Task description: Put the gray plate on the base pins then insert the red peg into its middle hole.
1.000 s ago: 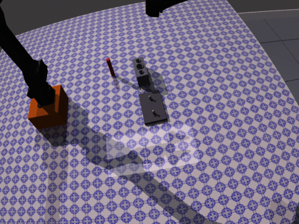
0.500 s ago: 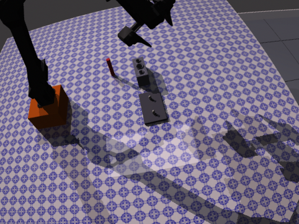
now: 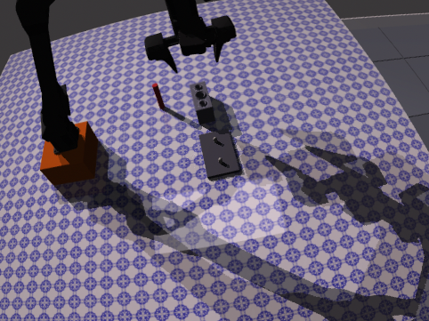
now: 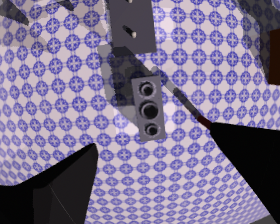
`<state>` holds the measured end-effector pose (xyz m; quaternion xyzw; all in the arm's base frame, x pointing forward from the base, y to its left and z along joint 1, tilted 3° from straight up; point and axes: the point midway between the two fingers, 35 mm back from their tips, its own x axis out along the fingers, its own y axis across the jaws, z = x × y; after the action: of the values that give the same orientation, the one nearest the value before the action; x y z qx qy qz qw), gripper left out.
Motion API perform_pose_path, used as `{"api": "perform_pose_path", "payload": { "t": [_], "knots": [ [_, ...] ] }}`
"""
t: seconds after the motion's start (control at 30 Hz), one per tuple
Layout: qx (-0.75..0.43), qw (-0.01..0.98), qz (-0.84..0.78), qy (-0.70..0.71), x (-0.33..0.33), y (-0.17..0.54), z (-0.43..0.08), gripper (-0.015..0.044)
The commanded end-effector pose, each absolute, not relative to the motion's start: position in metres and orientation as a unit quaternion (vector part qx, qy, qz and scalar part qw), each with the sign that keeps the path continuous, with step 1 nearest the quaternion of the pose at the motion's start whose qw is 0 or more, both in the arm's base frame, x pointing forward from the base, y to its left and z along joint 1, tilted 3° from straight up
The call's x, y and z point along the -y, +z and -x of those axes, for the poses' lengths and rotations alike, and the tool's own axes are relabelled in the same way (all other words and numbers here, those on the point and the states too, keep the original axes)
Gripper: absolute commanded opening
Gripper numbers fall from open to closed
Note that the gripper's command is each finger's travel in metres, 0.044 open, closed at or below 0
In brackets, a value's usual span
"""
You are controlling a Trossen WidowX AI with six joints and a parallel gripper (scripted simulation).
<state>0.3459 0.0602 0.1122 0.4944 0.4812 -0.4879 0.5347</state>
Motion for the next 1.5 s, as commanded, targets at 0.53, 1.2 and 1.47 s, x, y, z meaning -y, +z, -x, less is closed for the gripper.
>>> {"api": "perform_pose_path", "payload": {
  "t": [0.53,1.2,1.47],
  "knots": [
    [-0.485,0.527,-0.492,-0.496,-0.061,0.033,-0.345,0.044],
    [-0.485,0.527,-0.492,-0.496,-0.06,0.001,-0.347,0.044],
    [-0.485,0.527,-0.492,-0.496,-0.059,-0.012,-0.347,0.044]
  ]
}}
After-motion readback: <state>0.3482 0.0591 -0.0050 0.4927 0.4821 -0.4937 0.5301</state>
